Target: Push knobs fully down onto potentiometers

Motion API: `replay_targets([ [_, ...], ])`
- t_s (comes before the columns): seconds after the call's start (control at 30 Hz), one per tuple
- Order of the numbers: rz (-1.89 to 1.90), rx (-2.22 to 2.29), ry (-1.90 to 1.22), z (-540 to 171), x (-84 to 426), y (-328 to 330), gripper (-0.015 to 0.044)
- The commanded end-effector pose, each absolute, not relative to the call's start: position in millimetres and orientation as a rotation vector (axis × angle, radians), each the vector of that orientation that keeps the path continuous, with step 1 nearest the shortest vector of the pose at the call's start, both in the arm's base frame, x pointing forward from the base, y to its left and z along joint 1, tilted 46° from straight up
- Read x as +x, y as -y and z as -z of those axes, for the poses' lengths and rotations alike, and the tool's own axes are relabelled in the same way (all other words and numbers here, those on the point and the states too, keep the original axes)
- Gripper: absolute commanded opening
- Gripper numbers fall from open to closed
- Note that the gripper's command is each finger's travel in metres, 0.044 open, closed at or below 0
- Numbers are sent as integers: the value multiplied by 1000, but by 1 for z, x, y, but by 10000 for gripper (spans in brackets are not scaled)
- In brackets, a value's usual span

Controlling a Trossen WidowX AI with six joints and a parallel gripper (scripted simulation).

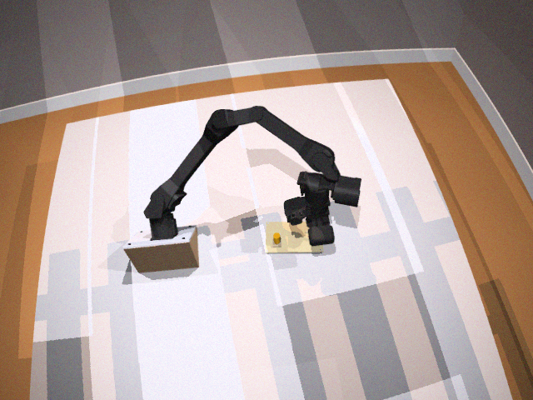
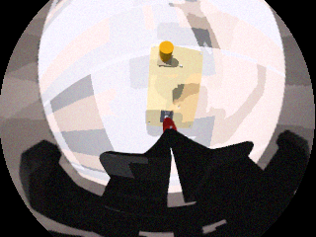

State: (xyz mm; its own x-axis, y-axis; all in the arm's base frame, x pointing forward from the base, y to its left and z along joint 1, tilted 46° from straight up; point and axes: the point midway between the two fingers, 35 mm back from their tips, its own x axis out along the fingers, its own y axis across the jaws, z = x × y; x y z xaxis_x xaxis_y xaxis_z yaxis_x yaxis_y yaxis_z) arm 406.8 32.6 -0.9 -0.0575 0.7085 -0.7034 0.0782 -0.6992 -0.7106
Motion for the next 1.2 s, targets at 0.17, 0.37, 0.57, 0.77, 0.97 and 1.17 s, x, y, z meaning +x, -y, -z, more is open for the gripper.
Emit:
replay_targets([
  [0.17,-1820,-1762,862,10,407,-47,0],
  [0.37,-1820,-1762,862,13,407,-50,0],
  [0.57,-1820,-1762,862,13,407,-50,0],
  [0.77,-1820,-1762,862,15,406,-52,0],
  [0.97,-1820,-1762,862,15,406,-52,0],
  [1.17,-1820,-1762,862,17,406,-54,0],
])
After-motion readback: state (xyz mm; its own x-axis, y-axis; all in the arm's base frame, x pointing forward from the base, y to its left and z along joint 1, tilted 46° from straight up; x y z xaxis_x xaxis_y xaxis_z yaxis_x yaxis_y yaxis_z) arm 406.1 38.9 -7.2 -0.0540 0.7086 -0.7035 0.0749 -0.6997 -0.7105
